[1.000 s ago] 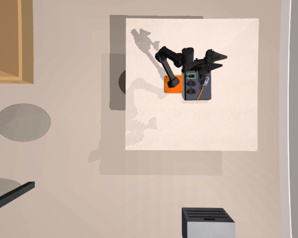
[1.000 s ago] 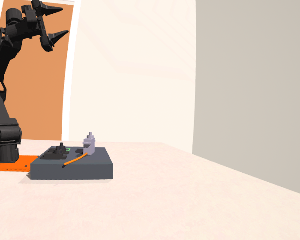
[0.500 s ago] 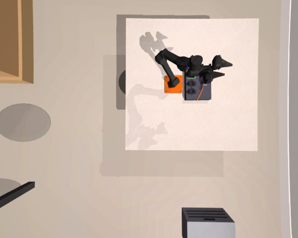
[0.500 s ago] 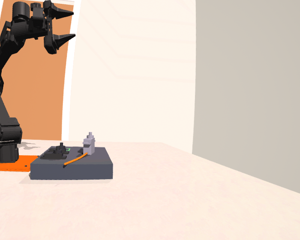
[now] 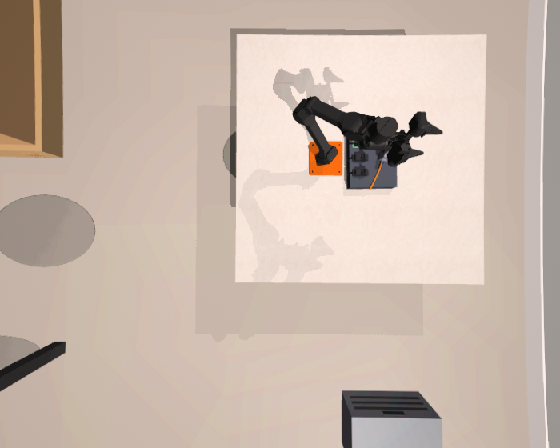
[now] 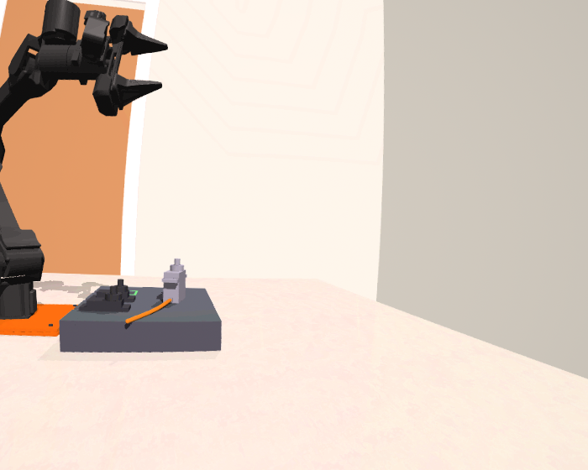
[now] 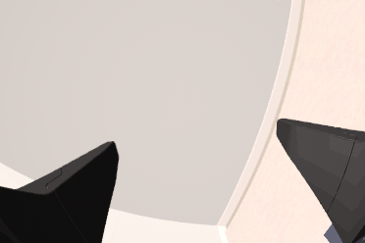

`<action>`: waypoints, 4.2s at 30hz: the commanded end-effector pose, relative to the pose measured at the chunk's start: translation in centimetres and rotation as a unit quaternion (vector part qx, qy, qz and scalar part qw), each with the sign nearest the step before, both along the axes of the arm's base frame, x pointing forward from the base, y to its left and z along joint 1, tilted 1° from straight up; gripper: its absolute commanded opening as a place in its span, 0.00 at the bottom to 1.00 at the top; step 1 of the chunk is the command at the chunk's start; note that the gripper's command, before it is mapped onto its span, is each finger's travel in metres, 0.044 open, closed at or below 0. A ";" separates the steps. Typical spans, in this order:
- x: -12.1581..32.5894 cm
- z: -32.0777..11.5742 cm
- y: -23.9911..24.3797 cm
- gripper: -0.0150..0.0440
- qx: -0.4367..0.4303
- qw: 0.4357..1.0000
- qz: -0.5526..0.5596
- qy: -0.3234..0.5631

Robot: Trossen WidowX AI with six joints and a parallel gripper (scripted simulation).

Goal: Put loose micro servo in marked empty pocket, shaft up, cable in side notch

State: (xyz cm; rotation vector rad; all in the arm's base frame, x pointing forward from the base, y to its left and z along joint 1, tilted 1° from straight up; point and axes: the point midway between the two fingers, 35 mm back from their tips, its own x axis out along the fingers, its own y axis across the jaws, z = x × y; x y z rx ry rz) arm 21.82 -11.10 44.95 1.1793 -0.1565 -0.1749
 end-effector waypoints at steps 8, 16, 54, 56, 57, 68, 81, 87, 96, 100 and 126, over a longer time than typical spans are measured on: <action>2.7 -3.1 -1.3 1.00 -0.077 0.992 0.009 0.096; 4.3 -5.5 -1.6 1.00 -0.134 0.977 0.029 0.161; 9.1 -17.6 0.6 1.00 -0.426 0.763 0.260 0.412; 9.2 -18.2 0.9 1.00 -0.440 0.744 0.276 0.419; 9.2 -18.5 1.0 1.00 -0.448 0.735 0.285 0.423; 9.4 -21.6 2.3 1.00 -0.519 0.621 0.381 0.447; 9.0 -24.8 3.9 1.00 -0.587 0.464 0.497 0.440; 8.7 -26.1 4.5 1.00 -0.609 0.385 0.549 0.423; 8.2 -27.8 5.4 1.00 -0.629 0.262 0.624 0.382; 8.0 -28.5 5.9 1.00 -0.633 0.207 0.655 0.358; 7.8 -31.6 6.0 1.00 -0.634 0.186 0.666 0.348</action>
